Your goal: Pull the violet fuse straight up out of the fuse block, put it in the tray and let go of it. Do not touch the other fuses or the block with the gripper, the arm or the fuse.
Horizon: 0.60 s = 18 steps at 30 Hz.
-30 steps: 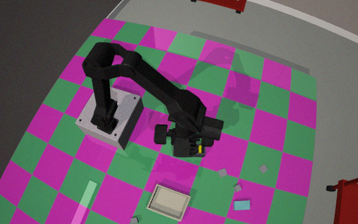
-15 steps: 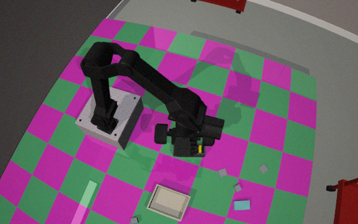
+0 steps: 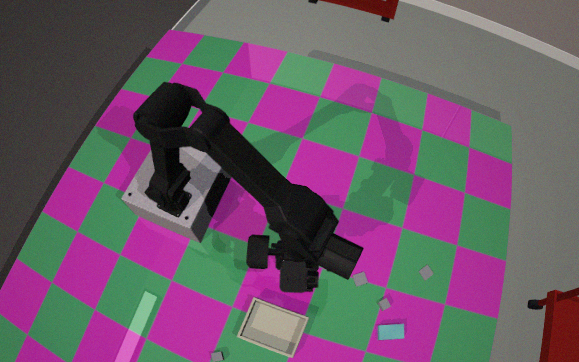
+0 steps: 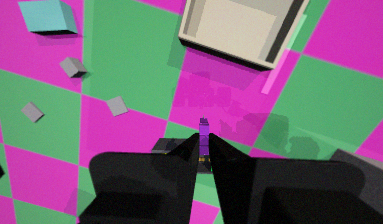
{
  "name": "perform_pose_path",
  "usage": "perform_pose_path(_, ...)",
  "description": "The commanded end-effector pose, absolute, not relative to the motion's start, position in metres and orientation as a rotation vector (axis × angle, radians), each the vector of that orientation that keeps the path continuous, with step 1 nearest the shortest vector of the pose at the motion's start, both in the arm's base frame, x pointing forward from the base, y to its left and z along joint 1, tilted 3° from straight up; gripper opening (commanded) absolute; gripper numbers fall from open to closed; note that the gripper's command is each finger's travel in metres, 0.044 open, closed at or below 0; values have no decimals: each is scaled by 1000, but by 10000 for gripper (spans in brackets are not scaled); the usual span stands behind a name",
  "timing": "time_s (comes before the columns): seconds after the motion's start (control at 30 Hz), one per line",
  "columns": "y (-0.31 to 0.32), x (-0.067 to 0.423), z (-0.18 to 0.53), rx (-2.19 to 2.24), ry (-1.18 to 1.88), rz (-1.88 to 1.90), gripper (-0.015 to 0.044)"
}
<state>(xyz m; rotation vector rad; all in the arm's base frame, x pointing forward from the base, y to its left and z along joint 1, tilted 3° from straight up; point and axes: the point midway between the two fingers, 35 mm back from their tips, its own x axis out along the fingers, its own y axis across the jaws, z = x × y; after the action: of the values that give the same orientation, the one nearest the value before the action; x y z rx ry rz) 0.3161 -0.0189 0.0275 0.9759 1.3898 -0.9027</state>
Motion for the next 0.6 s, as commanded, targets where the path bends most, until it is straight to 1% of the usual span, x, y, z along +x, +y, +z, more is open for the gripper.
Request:
perform_pose_path(0.0,-44,324,27,970,1384,-902,0)
perform_pose_path(0.57,-151,323,21,964,1381,-907,0)
